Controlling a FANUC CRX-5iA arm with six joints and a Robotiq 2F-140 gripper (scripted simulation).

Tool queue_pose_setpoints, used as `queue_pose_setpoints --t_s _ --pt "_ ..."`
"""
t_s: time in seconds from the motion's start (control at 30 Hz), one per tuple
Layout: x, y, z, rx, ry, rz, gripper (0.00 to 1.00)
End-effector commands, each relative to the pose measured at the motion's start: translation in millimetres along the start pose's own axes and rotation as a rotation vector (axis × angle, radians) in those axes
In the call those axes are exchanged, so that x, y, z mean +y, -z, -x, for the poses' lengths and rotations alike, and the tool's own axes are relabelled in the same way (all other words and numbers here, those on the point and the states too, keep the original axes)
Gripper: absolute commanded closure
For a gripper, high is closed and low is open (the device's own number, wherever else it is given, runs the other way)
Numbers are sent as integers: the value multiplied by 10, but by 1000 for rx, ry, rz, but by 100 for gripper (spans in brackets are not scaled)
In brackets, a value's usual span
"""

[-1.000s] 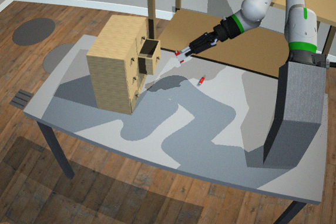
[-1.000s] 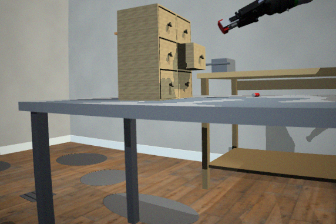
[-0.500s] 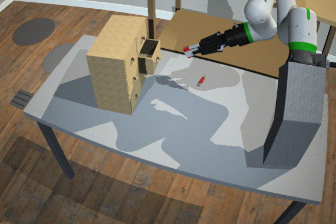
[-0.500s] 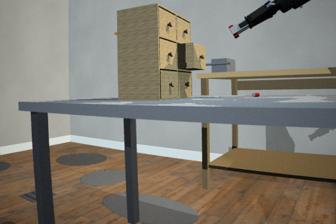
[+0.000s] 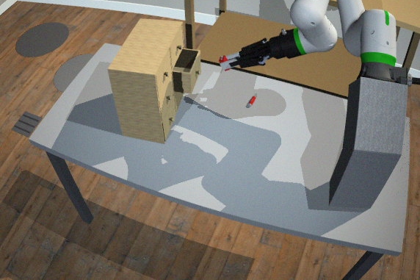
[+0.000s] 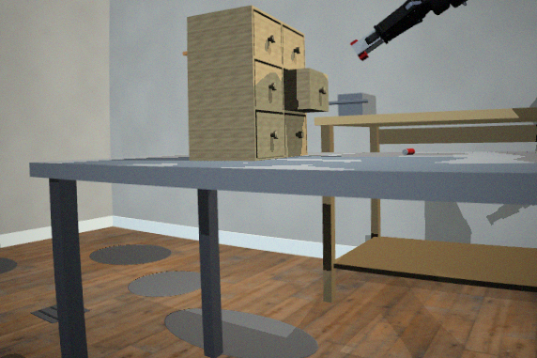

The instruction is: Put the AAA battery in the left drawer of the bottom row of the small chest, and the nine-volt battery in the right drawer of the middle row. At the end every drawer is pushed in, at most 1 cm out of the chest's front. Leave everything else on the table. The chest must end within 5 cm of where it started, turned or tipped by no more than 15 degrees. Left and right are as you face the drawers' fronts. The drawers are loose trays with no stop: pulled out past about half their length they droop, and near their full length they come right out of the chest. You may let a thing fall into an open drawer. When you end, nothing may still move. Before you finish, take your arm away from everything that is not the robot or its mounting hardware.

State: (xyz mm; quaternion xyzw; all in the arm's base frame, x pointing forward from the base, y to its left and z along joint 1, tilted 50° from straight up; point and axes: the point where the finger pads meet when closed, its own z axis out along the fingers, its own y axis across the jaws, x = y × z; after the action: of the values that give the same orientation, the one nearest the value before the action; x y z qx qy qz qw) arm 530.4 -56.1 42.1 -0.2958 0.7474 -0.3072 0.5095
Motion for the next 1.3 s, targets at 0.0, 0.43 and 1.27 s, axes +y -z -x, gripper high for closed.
queue_pose_setpoints --t_s 0.0,0.43,1.27 --pt "2 -31 16 0 0 0 86" --pt "4 -443 249 0 0 0 86" --pt "8 -1107 625 0 0 0 86"
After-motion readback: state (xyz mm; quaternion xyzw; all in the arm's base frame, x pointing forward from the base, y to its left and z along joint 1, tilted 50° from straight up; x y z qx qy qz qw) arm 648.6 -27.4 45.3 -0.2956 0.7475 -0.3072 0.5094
